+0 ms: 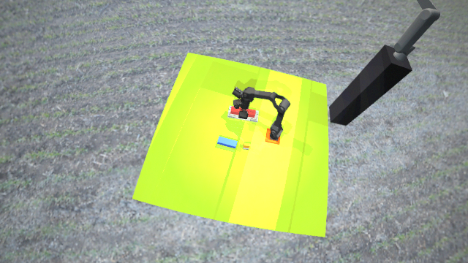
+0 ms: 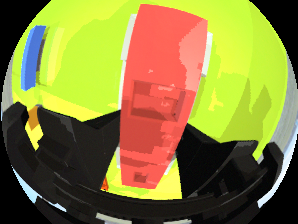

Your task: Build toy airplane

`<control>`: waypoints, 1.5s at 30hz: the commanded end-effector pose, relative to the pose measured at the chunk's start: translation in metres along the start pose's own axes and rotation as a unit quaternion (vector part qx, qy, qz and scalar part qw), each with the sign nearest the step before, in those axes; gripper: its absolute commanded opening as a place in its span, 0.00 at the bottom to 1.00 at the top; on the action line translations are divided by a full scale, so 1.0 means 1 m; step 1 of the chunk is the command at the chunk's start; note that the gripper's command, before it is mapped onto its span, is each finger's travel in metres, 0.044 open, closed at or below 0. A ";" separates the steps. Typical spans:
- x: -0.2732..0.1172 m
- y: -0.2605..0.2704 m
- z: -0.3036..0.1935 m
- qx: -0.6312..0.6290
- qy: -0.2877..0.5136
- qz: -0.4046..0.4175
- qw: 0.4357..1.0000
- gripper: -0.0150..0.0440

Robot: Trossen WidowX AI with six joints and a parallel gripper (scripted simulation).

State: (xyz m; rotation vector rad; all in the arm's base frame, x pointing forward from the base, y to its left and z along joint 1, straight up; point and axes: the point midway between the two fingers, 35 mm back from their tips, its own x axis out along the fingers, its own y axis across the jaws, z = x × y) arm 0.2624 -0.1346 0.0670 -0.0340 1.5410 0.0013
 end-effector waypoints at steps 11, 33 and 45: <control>0.004 0.000 -0.001 0.000 0.001 0.001 1.000 0.49; 0.004 0.000 -0.001 0.000 0.001 0.001 1.000 1.00; -0.041 -0.002 0.004 -0.001 0.001 0.001 1.000 1.00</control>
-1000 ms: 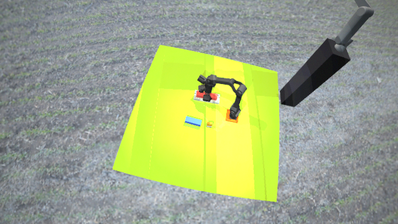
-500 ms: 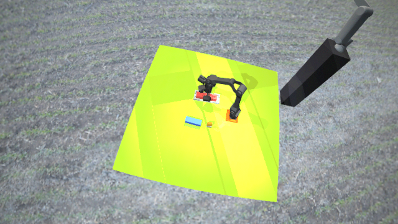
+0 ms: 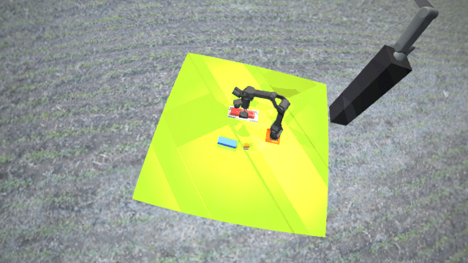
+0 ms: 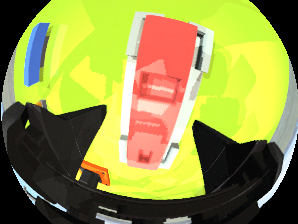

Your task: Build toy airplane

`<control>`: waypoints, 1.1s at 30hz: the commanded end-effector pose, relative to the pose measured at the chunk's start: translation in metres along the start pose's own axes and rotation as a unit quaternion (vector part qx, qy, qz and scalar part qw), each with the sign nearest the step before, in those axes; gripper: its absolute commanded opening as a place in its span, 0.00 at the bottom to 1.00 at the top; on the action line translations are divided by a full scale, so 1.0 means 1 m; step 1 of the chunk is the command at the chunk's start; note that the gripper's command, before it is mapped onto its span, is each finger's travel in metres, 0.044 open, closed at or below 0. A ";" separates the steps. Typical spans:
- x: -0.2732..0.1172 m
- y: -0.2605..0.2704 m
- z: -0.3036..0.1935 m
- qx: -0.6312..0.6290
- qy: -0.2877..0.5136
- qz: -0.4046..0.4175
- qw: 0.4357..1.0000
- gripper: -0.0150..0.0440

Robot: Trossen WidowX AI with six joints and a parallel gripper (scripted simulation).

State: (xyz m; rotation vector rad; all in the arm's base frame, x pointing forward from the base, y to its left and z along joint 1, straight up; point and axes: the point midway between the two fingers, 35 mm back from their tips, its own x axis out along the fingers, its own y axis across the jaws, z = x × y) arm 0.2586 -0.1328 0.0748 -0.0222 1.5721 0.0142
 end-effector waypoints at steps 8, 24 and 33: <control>-0.093 -0.002 0.002 -0.003 -0.013 -0.007 1.000 1.00; -0.087 0.015 0.017 0.051 -0.014 -0.006 0.999 1.00; -0.085 0.145 0.076 0.048 -0.019 -0.003 0.999 1.00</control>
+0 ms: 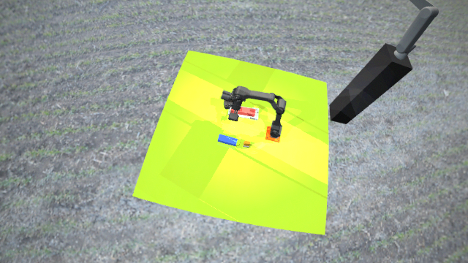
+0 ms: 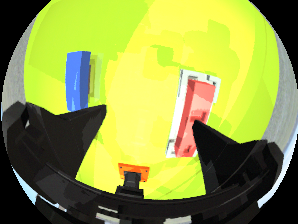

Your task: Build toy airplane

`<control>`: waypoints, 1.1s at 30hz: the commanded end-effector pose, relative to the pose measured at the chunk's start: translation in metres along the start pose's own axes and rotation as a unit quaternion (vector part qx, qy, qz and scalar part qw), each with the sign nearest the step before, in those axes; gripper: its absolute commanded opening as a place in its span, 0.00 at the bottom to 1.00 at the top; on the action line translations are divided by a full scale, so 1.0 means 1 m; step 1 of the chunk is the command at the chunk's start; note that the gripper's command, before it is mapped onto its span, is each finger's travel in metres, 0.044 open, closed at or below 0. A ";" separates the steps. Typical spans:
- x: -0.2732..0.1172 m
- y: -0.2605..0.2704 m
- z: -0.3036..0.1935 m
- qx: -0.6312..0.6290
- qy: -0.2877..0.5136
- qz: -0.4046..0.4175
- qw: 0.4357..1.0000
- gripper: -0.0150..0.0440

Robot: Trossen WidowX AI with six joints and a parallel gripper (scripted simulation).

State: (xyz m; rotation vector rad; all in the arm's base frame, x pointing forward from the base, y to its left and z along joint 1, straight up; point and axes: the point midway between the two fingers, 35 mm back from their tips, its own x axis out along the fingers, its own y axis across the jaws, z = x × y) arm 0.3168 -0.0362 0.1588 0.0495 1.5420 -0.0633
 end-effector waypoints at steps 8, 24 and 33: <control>0.002 0.161 0.003 0.005 -0.002 0.009 1.000 1.00; 0.045 0.163 0.003 0.005 -0.002 0.009 1.000 1.00; 0.060 0.163 0.003 0.005 -0.002 0.009 1.000 1.00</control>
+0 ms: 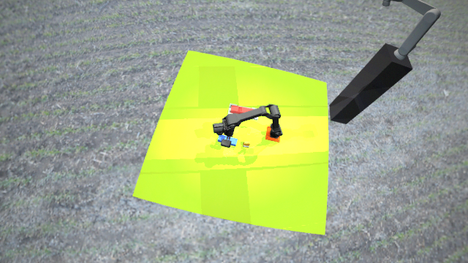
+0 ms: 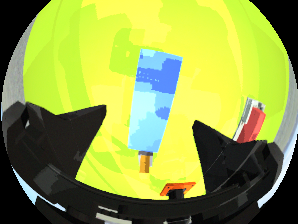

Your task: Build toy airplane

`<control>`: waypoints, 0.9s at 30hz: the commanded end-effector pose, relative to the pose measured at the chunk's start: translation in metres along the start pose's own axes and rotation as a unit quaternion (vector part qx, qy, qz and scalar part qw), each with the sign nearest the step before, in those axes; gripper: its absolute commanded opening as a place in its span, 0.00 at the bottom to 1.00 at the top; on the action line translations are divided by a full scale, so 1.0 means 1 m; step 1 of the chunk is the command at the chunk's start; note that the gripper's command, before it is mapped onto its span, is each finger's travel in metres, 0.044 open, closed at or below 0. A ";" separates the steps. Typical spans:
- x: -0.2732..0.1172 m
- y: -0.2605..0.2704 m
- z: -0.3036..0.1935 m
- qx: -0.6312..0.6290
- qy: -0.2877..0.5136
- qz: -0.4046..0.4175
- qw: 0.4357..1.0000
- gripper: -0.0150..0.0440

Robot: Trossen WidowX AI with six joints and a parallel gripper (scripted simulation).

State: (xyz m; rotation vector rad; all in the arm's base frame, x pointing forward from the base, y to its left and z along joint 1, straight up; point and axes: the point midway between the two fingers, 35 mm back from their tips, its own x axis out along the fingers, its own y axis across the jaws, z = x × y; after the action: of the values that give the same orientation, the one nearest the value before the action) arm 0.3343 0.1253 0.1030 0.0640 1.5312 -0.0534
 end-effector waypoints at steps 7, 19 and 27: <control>0.016 0.000 -0.001 0.003 0.004 0.001 1.000 1.00; 0.035 0.000 -0.001 0.003 0.004 0.001 1.000 1.00; 0.047 0.000 -0.002 0.003 0.004 0.001 1.000 1.00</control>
State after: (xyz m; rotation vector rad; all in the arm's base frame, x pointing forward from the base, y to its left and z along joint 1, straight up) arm 0.3367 0.1262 0.0641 0.0657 1.5263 -0.0518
